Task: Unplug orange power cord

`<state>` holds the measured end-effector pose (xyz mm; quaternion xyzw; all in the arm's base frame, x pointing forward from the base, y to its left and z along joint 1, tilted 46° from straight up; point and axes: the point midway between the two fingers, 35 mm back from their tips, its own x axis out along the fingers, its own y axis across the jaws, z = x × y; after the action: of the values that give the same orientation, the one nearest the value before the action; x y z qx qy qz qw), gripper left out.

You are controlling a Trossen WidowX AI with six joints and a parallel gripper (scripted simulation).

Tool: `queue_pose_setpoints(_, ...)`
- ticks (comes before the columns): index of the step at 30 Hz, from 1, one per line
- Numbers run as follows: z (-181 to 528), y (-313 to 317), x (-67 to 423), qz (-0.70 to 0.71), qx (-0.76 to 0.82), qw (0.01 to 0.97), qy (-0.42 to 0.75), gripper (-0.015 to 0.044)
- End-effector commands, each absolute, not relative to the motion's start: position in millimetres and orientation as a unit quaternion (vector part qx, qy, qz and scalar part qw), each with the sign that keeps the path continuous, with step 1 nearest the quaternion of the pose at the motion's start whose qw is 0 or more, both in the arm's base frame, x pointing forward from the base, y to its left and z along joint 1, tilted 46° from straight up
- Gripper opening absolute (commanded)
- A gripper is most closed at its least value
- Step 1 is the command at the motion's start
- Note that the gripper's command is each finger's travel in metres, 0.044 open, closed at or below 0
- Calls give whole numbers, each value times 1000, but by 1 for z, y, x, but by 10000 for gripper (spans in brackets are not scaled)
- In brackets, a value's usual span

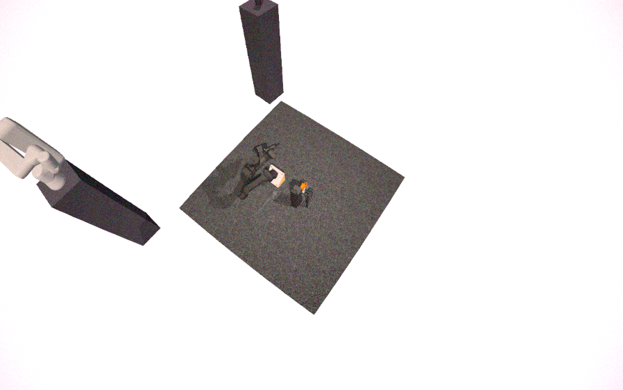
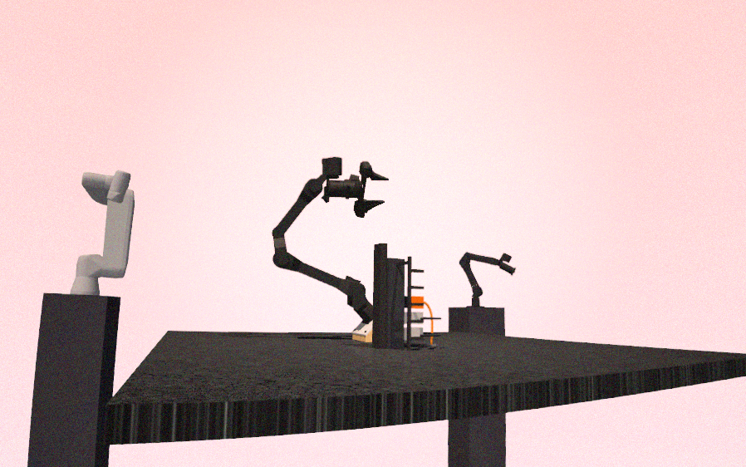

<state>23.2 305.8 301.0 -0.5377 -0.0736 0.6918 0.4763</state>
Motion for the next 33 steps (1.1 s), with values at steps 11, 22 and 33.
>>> queue_pose_setpoints(11, 179, 304, 128, 570, -649, 458, 210, 160)
queue_pose_setpoints(22, 70, 224, 211, 402, -695, 361, 474, 160)
queue_pose_setpoints(33, 15, 148, 239, 310, -696, 222, 608, 160)
